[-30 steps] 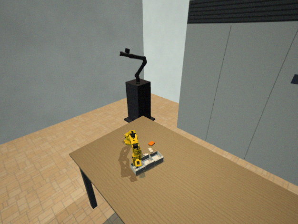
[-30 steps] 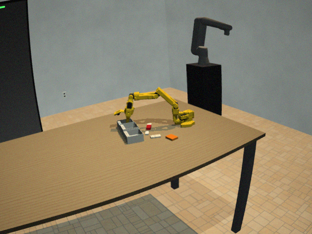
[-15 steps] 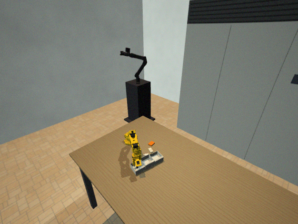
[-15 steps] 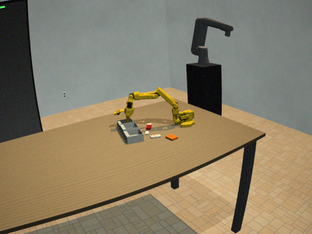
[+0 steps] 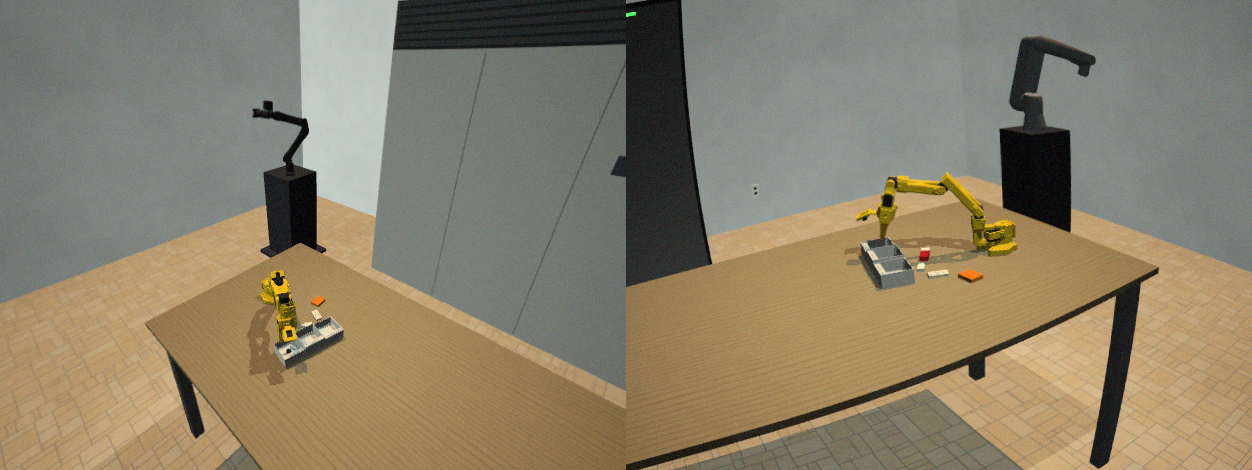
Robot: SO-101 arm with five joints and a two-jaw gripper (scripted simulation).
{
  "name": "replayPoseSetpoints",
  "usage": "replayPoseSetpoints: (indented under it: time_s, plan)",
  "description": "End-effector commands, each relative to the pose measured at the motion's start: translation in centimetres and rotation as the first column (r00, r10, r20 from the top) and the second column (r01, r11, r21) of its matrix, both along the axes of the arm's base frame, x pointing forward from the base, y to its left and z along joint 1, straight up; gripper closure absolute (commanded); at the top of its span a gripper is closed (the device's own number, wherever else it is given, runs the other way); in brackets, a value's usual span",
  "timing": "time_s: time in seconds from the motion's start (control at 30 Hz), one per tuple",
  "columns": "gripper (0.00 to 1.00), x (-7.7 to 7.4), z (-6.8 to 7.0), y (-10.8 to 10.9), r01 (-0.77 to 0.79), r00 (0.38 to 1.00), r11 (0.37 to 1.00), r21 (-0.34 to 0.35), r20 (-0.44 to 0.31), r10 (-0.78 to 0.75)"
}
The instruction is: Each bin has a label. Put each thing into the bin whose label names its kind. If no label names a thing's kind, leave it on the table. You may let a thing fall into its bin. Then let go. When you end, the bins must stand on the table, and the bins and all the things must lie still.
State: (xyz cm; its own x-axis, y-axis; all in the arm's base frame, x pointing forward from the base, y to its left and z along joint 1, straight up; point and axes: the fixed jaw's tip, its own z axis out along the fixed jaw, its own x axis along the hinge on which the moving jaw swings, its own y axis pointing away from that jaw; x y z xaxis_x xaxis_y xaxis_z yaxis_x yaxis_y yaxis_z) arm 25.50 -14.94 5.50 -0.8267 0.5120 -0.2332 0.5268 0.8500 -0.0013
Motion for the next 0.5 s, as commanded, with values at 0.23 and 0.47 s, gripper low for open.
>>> replayPoseSetpoints:
  time_s: [0.23, 0.47]
  plan:
    - [0.83, 0.06, 3.68, -0.25, 0.002, 0.997, 0.999, -0.048, 0.076, 0.001]
    - [0.83, 0.06, 3.68, -0.25, 0.002, 0.997, 0.999, -0.048, 0.076, 0.001]
